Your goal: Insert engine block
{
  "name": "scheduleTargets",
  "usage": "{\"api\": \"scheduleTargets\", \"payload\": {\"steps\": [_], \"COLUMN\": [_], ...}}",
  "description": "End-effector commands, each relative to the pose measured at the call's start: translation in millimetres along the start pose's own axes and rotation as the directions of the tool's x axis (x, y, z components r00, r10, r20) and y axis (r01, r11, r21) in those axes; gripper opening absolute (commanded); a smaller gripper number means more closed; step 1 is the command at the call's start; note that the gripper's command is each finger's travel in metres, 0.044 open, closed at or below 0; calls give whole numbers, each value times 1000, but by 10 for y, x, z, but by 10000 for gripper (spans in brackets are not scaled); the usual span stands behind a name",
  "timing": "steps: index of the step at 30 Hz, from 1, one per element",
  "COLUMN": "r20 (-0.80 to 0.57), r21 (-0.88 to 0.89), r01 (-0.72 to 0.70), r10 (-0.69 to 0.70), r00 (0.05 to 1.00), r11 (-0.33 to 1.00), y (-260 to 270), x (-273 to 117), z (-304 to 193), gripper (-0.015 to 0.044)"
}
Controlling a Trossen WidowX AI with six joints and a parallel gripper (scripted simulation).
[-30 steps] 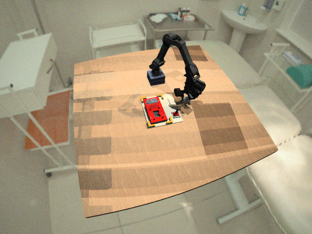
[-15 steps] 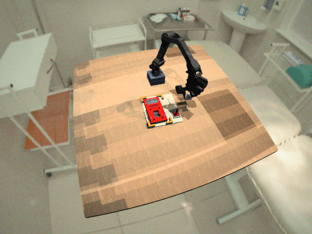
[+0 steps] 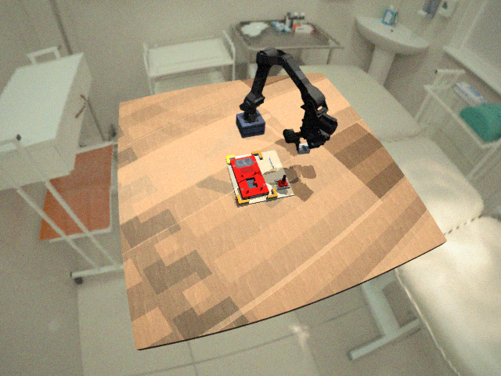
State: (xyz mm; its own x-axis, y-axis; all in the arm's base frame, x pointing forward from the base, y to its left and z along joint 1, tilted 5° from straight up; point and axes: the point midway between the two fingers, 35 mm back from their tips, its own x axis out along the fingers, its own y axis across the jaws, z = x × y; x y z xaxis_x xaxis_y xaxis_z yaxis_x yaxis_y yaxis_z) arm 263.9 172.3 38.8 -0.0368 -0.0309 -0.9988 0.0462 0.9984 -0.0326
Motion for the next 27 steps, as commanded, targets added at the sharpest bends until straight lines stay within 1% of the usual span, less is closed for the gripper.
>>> {"api": "scheduleTargets", "payload": {"steps": [1,11,17,21,27], "r20": [-4,-14,-14,-14,29], "r21": [7,13,13,13,13], "r01": [-1,2,2,2,2], "r10": [1,-2,-2,-2,-3], "r00": [1000,1000,1000,1000,1000], "r11": [1000,1000,1000,1000,1000], "y": [-7,-36,-31,-31,-36], "x": [-161,-429,-260,-260,-295], "z": [-7,-39,-23,-23,-36], "gripper": [0,0,0,0,0]}}
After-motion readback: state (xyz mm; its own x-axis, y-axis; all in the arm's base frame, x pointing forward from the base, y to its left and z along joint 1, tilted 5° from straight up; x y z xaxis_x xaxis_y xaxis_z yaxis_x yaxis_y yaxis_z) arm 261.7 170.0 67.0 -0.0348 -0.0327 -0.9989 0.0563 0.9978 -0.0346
